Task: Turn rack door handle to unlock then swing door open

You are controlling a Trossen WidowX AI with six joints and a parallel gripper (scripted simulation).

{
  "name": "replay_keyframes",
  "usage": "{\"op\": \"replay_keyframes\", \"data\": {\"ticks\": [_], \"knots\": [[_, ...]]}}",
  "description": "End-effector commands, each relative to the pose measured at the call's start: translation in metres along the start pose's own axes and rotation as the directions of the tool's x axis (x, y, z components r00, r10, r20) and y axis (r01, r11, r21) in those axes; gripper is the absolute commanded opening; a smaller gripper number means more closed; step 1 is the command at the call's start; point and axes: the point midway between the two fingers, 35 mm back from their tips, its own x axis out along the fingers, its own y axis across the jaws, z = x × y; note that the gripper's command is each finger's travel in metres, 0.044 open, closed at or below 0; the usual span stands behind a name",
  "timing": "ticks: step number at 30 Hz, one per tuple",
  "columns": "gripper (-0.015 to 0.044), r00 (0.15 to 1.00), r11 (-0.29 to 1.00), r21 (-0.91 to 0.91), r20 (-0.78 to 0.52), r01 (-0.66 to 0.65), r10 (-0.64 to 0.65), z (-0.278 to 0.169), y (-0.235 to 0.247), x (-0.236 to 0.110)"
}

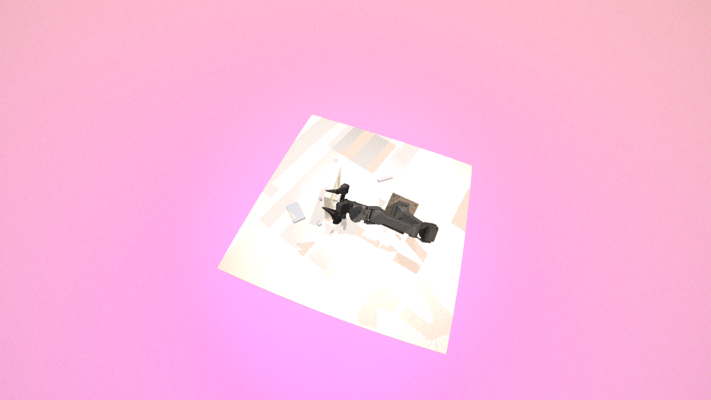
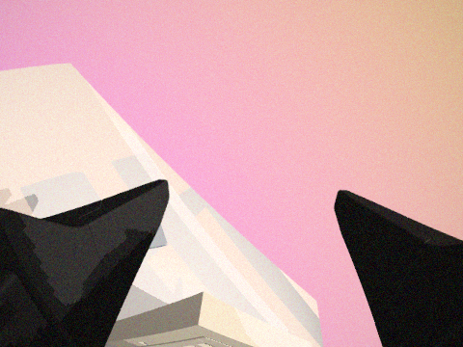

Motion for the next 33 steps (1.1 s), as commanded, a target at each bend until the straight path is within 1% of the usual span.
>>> {"op": "replay_keyframes", "data": {"ticks": [1, 4, 10, 17, 25, 33], "knots": [[0.0374, 1.0, 1.0, -0.002, -0.005, -0.001, 0.001, -0.001, 0.0, 0.001], [0.0295, 0.997, 1.0, -0.022, -0.075, -0.015, 0.014, -0.011, -0.001, 0.008], [0.0294, 0.966, 0.997, -0.053, -0.253, -0.064, 0.049, -0.038, -0.005, 0.024], [0.0294, 0.891, 0.99, -0.048, -0.443, -0.132, 0.098, -0.07, -0.011, 0.034], [0.0294, 0.763, 0.978, 0.012, -0.624, -0.207, 0.169, -0.104, -0.017, 0.037], [0.0294, 0.605, 0.958, 0.123, -0.752, -0.259, 0.26, -0.132, -0.023, 0.033]]}}
